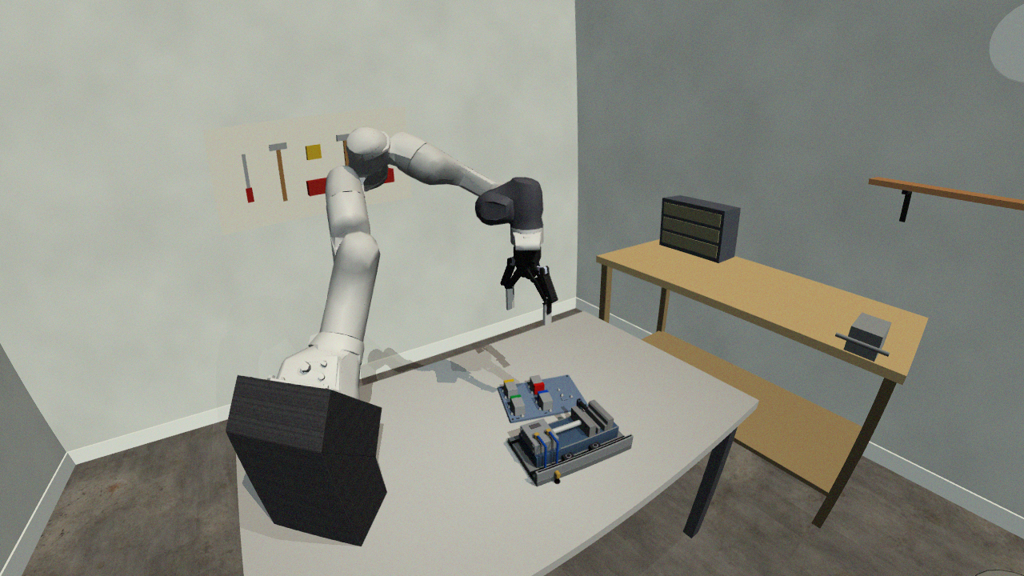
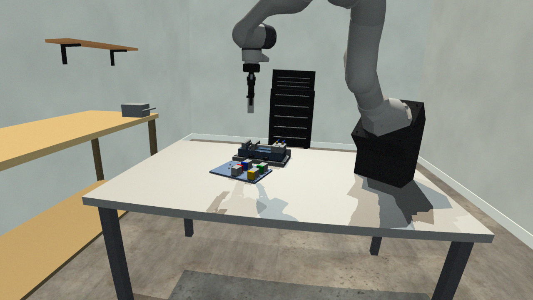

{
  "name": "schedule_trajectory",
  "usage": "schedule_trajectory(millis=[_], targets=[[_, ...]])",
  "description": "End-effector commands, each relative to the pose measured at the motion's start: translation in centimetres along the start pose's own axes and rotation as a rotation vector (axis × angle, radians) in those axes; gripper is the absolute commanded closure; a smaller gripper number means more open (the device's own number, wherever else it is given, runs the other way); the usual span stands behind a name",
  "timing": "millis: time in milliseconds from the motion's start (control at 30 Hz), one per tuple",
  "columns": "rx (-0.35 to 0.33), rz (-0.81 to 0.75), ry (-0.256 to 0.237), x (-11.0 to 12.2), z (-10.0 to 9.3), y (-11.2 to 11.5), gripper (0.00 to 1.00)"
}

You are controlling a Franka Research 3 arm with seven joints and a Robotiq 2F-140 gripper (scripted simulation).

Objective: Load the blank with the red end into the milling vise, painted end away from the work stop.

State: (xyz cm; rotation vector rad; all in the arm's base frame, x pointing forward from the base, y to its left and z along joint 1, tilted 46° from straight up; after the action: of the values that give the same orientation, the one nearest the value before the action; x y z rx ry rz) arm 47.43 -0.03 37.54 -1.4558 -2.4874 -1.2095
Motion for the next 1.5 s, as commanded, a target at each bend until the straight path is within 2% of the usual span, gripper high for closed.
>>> schedule_trajectory(millis=[0, 167, 300, 733, 867, 1300, 1433, 1467], targets=[[-0.003, -0.066, -0.003, -0.14, -0.06, -0.08, 0.00], [-0.002, -0.070, 0.000, -0.04, -0.02, -0.02, 0.00], [-0.002, -0.254, -0.001, -0.04, -0.01, -0.03, 0.00], [0.000, -0.248, 0.001, 0.03, 0.02, 0.03, 0.00], [0.000, -0.432, 0.000, -0.10, -0.03, -0.04, 0.00], [0.002, -0.426, 0.001, -0.02, 0.00, 0.02, 0.00], [0.001, -0.610, 0.000, -0.13, -0.04, -0.05, 0.00], [0.001, -0.610, 0.000, -0.13, -0.04, -0.05, 0.00]])
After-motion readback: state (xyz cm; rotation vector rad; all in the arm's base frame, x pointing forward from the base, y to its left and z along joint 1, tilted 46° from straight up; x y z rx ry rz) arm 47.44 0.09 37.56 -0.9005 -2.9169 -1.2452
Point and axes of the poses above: the point where the finger pads meet when closed, its own z axis out along the fingers, its own x axis across the jaws, y = z × x, the point moved 7 cm from there along -z, back along the fingers, and after that the axes turned 7 degrees about -z, right-handed, at the moved point
